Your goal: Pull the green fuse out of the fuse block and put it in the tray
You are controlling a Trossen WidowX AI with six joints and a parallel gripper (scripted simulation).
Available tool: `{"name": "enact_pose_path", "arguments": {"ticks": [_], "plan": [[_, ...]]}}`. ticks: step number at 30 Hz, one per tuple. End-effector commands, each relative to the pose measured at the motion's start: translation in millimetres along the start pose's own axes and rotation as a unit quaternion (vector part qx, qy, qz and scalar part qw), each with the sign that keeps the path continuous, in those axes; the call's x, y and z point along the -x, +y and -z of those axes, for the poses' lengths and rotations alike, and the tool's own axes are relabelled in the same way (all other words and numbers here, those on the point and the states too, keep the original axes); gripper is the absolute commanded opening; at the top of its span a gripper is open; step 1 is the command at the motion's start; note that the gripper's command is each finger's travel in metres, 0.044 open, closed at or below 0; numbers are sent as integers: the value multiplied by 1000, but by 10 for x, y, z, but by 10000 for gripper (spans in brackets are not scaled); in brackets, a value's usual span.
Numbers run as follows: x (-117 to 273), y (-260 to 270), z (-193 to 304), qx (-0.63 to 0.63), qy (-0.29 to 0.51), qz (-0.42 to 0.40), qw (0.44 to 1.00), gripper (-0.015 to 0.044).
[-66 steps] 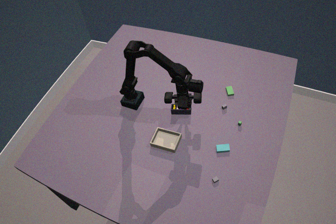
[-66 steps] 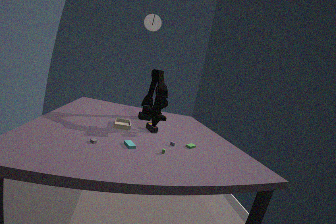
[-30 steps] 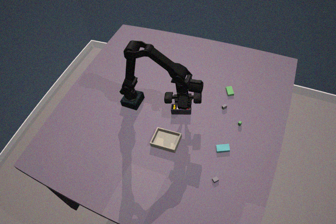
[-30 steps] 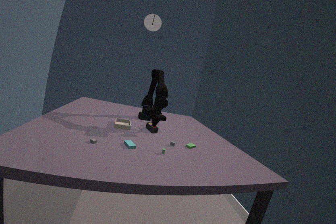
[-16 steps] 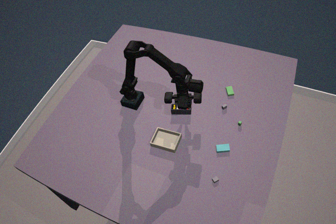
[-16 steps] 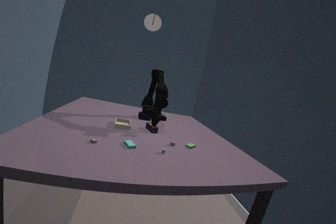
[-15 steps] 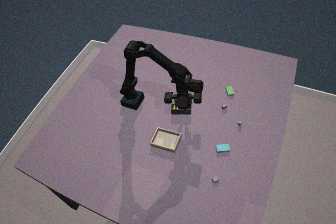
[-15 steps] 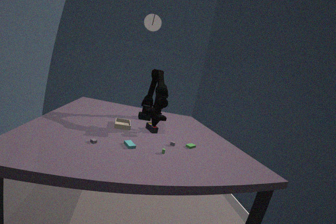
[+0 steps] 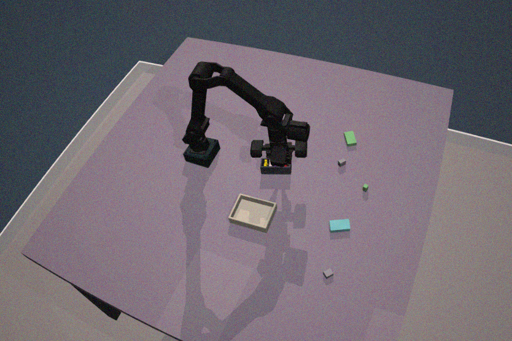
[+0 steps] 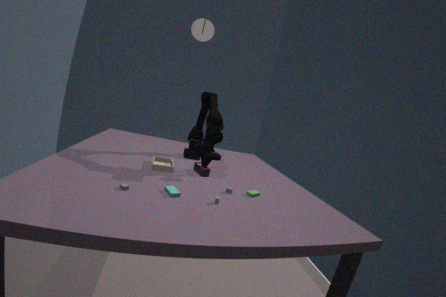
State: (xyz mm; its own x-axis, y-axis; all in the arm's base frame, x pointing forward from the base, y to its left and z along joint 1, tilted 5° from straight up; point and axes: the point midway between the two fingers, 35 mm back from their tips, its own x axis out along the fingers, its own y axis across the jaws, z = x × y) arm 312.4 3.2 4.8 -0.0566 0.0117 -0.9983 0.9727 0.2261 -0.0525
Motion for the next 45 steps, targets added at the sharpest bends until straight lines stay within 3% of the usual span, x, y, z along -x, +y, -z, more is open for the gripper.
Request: {"name": "enact_pose_path", "arguments": {"ticks": [1,7,17,45], "plan": [[-10,0,9,-1,3,0,1000,63],[-10,0,9,-1,3,0,1000,63],[0,0,0,0,0,0,1000,0],[115,6,1,0,1,0,1000,0]]}}
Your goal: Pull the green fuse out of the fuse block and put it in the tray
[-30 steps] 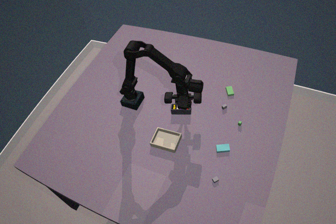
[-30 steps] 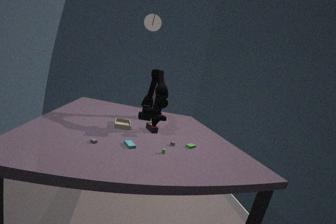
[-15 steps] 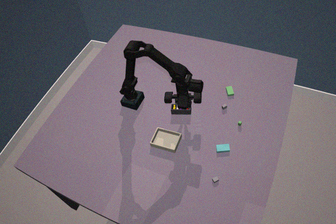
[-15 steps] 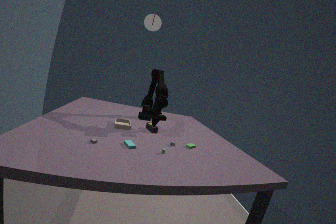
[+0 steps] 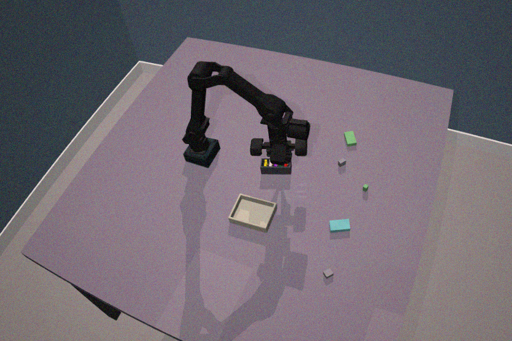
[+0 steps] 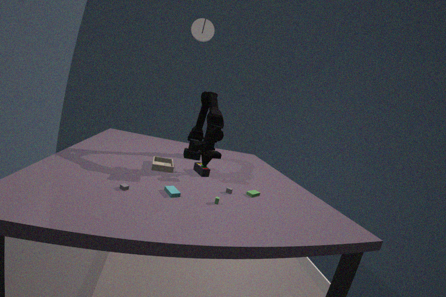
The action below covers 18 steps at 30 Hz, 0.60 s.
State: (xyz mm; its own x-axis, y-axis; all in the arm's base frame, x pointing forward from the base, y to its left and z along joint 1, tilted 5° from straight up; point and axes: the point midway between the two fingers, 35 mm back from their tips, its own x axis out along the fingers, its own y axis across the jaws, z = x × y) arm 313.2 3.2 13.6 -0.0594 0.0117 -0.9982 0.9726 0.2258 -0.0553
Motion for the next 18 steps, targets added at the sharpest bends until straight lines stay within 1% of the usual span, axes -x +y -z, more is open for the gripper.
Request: {"name": "enact_pose_path", "arguments": {"ticks": [1,18], "plan": [[32,3,1,0,1,-1,1000,0],[116,5,2,0,1,-1,1000,0]]}}
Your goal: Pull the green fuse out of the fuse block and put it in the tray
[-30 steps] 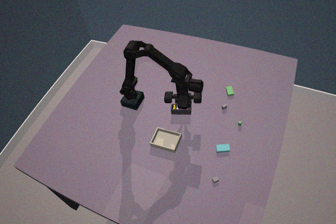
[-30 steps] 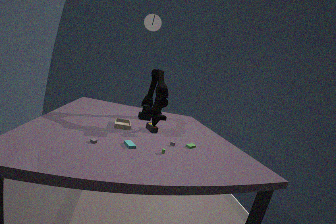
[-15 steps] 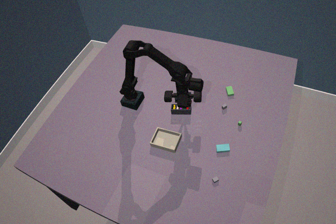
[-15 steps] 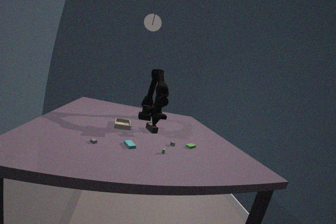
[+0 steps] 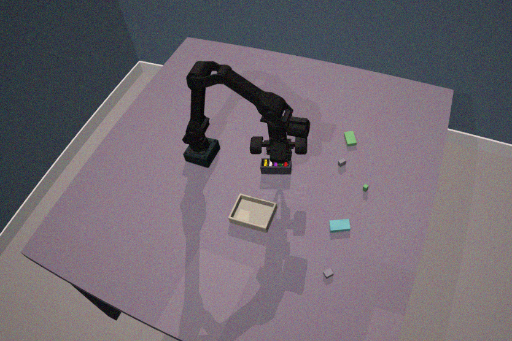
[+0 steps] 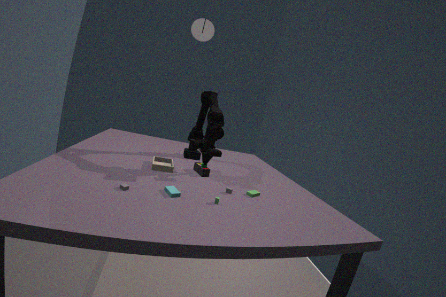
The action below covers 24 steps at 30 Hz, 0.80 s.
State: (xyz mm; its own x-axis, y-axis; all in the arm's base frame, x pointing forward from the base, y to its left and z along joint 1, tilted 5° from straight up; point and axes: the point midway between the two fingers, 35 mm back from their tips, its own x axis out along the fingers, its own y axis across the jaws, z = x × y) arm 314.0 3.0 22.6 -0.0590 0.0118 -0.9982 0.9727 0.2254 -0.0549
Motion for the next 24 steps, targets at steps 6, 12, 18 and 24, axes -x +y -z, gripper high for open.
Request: {"name": "enact_pose_path", "arguments": {"ticks": [6,12,18,24], "plan": [[55,1,4,0,1,-1,1000,0],[84,1,4,0,2,-1,1000,0],[114,0,5,0,2,-1,1000,0],[143,-1,6,0,2,-1,1000,0]]}}
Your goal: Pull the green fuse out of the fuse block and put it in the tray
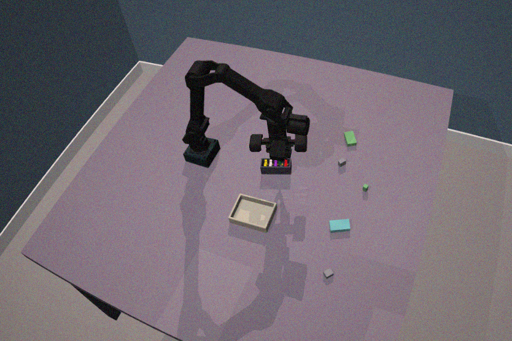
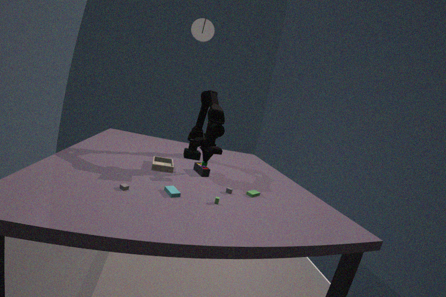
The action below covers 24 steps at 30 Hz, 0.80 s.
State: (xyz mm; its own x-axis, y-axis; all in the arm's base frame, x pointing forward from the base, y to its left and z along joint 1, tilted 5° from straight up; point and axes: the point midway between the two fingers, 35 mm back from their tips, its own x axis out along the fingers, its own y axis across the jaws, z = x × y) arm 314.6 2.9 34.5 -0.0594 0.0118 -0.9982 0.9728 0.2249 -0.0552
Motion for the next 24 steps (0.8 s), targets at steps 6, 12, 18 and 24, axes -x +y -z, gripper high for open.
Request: {"name": "enact_pose_path", "arguments": {"ticks": [6,12,18,24], "plan": [[52,-1,7,0,2,-1,1000,0],[81,-2,8,0,2,-1,1000,0],[153,0,7,0,2,-1,1000,0],[250,-1,7,0,3,-1,1000,0]]}}
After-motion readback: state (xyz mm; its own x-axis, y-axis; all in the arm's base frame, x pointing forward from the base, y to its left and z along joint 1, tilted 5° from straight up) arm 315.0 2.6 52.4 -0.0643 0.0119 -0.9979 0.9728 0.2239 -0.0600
